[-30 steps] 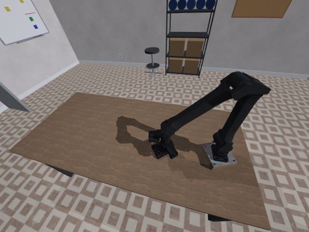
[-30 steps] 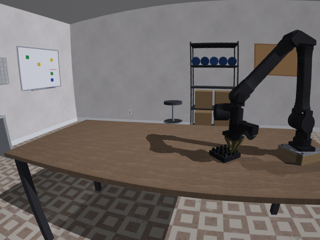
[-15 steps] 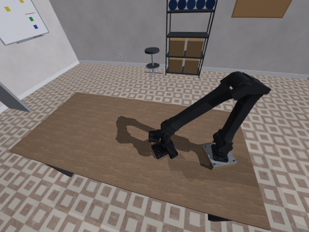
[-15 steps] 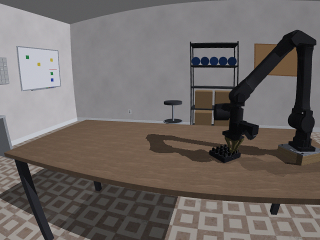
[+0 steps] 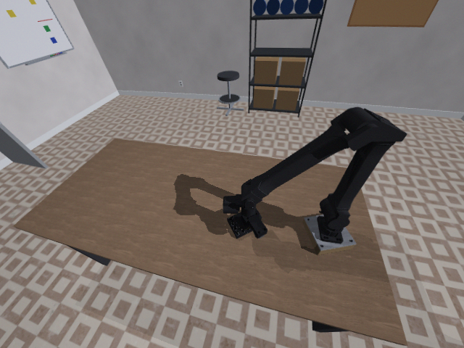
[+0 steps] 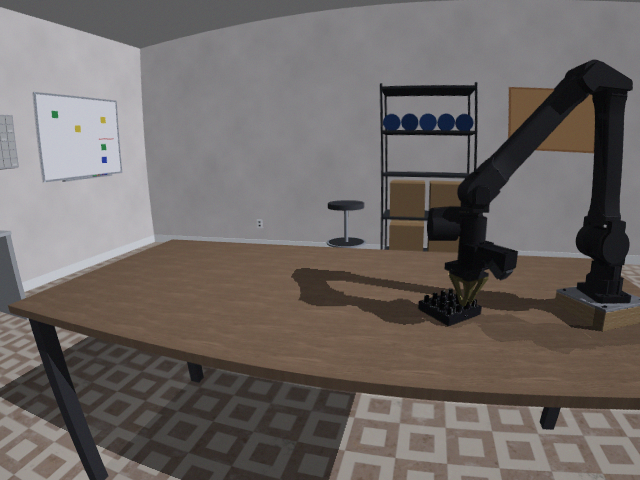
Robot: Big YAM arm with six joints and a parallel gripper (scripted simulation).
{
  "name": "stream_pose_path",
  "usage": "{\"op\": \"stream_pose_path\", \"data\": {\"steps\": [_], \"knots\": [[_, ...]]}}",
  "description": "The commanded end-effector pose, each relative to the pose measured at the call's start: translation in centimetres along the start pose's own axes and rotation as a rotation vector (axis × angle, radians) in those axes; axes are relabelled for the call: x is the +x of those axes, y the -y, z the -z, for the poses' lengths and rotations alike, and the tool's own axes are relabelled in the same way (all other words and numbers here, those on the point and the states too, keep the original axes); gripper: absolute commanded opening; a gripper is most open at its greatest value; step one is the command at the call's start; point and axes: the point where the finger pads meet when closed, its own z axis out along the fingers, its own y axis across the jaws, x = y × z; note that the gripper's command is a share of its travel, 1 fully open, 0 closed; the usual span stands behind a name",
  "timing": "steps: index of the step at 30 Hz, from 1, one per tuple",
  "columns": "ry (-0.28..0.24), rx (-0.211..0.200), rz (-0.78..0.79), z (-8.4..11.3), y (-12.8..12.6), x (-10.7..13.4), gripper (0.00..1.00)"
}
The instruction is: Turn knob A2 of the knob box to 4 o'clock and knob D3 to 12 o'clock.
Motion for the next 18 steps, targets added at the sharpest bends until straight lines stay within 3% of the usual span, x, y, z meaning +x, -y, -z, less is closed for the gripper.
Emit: {"op": "stream_pose_path", "data": {"steps": [1, 3, 4, 18], "knots": [[-0.005, 0.005, -0.007, -0.27, -0.06, 0.57, 0.18], [-0.005, 0.005, -0.007, -0.27, -0.06, 0.57, 0.18], [-0.005, 0.005, -0.007, -0.27, -0.06, 0.57, 0.07], [-0.007, 0.010, -0.006, -0.08, 0.22, 0.67, 0.07]]}}
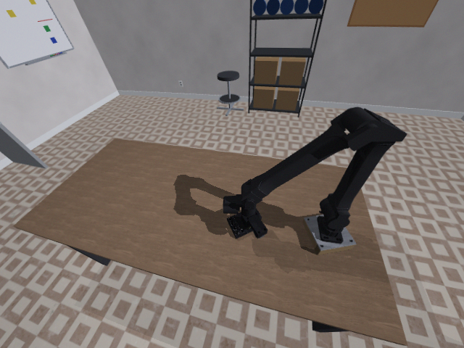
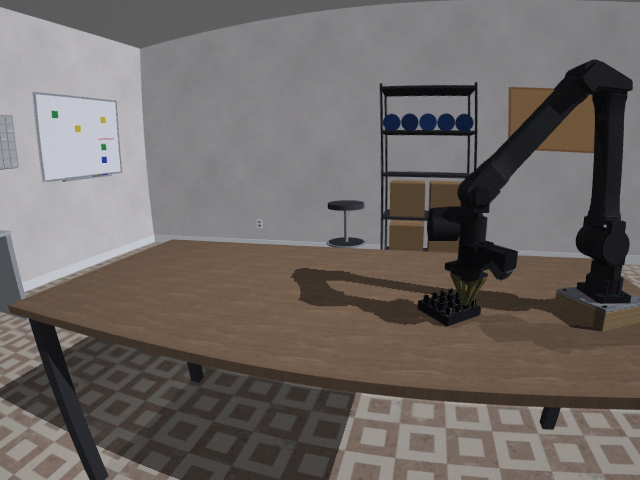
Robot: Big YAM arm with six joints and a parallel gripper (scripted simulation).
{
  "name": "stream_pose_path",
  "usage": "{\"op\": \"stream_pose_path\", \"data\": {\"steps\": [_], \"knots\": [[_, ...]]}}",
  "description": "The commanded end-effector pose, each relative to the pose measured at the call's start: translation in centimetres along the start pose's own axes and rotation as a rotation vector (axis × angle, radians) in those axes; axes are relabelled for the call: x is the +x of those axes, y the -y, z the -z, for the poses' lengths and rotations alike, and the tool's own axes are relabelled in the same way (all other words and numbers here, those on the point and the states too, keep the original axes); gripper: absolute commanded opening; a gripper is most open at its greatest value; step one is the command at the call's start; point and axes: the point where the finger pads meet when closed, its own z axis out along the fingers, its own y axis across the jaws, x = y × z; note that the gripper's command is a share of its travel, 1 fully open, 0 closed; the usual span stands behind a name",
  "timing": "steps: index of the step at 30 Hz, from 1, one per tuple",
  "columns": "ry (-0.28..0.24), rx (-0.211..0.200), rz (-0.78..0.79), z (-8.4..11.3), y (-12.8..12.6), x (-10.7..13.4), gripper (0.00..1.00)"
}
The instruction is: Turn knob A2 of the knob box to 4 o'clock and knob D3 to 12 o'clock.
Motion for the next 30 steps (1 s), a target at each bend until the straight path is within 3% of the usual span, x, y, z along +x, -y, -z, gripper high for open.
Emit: {"op": "stream_pose_path", "data": {"steps": [1, 30], "knots": [[-0.006, 0.010, -0.007, -0.1, 0.3, 0.7, 0.07], [0.002, 0.015, -0.047, 0.7, 1.2, 1.3, 0.07]]}}
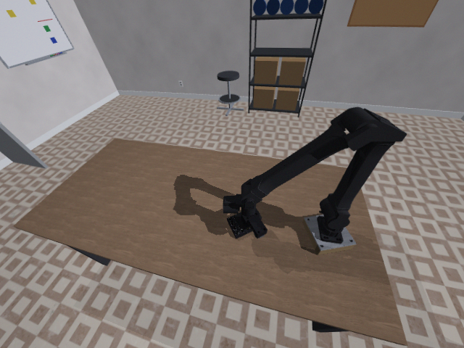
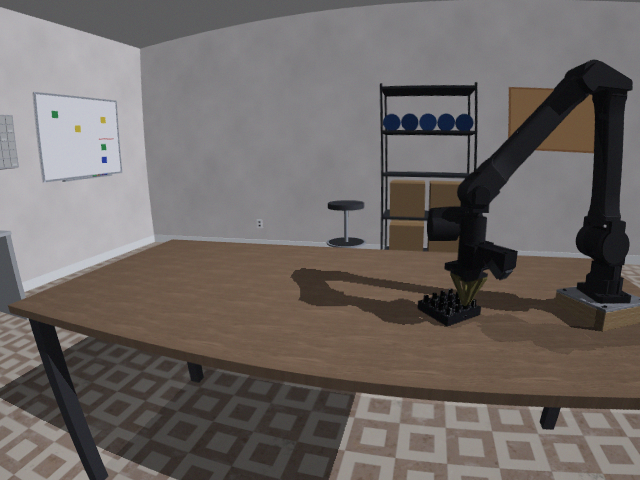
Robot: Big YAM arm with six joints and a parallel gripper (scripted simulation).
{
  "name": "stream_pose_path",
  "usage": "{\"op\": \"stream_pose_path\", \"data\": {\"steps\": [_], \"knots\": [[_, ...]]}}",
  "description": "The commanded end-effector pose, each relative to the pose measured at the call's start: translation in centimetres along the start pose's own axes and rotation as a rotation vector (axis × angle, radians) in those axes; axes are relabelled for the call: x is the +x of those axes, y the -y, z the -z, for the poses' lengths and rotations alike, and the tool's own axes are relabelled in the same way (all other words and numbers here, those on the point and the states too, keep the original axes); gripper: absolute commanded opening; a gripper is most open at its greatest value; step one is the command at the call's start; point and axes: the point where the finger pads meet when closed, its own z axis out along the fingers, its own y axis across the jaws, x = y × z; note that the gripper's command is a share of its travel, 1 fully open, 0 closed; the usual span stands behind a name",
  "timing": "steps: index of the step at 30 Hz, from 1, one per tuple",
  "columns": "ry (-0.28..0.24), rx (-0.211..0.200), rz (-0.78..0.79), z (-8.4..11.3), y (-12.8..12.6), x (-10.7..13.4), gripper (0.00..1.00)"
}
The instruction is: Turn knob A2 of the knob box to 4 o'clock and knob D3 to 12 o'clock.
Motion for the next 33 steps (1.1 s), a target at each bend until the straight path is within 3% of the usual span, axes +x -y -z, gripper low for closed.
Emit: {"op": "stream_pose_path", "data": {"steps": [1, 19, 33], "knots": [[-0.003, 0.014, -0.037, 0.71, 1.17, 1.25, 0.07], [-0.003, 0.013, -0.186, 0.69, 1.13, 1.25, 0.07], [-0.002, 0.018, -0.461, 0.72, 1.23, 1.27, 0.07]]}}
